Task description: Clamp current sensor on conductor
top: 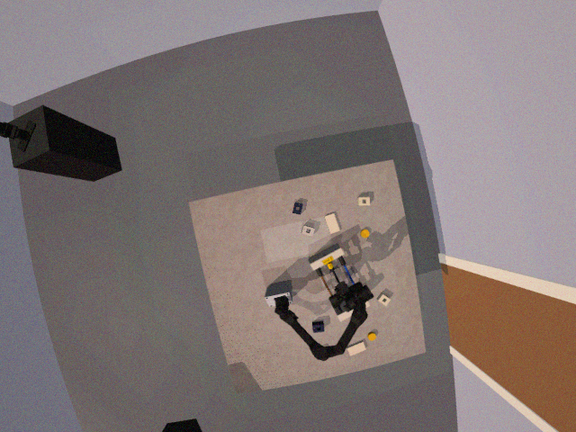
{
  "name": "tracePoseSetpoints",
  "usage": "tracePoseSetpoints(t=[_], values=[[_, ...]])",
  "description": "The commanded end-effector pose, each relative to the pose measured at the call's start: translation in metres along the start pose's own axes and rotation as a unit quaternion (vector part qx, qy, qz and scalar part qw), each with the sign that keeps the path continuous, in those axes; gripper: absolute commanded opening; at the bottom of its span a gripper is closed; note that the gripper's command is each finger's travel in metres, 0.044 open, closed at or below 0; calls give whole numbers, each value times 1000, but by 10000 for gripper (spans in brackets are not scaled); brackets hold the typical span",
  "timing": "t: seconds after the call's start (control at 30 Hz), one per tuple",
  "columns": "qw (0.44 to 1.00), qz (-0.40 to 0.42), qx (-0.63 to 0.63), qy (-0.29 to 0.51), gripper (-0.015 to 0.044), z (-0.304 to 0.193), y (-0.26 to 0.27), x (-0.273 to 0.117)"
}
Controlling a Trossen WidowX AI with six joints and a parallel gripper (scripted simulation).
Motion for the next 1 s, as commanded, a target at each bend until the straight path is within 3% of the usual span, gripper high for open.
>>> tracePoseSetpoints(t=[0.0,0.3,0.83,0.97], values=[[1000,-2,2,0,0,0,-1,-1],[1000,-2,2,0,0,0,-1,-1],[1000,-2,2,0,420,0,-1,-1],[1000,-2,2,0,440,0,-1,-1]])
Point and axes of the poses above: the point midway between the two fingers, 35 mm back from their tips, its own x axis out along the fingers, its own y axis across the jaws, z = x × y, the point moved 3 cm from there along -x, back along the fingers, and after that the axes turned 12 degrees about x, right-handed, at the moved point
